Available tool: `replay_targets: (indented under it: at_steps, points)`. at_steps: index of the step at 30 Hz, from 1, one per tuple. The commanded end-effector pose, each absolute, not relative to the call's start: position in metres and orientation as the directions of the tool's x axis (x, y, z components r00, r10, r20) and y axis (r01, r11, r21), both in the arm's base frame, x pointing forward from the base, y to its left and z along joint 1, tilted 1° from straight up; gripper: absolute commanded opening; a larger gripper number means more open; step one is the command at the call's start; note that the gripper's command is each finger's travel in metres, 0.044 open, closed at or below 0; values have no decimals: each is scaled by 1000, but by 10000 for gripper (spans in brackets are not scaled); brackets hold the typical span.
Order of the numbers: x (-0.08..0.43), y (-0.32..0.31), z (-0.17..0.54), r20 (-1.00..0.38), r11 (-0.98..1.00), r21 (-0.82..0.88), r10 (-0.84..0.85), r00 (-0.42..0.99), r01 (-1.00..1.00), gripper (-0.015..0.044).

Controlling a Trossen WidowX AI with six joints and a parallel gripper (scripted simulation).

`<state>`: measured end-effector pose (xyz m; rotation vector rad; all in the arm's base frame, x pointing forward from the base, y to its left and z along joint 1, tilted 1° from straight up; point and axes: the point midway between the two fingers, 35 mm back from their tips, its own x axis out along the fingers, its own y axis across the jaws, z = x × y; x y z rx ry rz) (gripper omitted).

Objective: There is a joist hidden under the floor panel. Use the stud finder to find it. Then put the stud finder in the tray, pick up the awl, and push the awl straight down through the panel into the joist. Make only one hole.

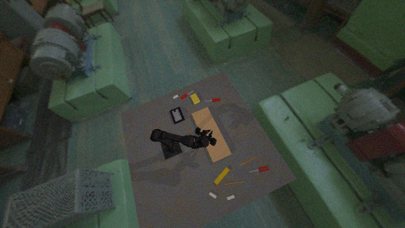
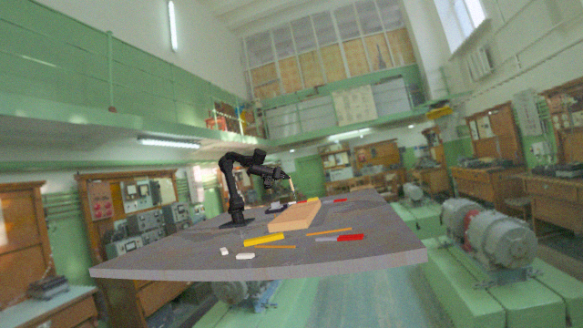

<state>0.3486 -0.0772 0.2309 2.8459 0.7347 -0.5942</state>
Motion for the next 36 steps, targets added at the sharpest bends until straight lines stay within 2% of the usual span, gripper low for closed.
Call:
replay_targets:
  at_steps: [1, 16, 36]
  points:
    - [353, -55, 234, -425, -839, 45, 475, 770, 542, 0]
    - [351, 27, 227, -503, -703, 12, 611, 612, 711, 0]
    - [352, 28, 217, -504, -701, 11, 612, 610, 713, 0]
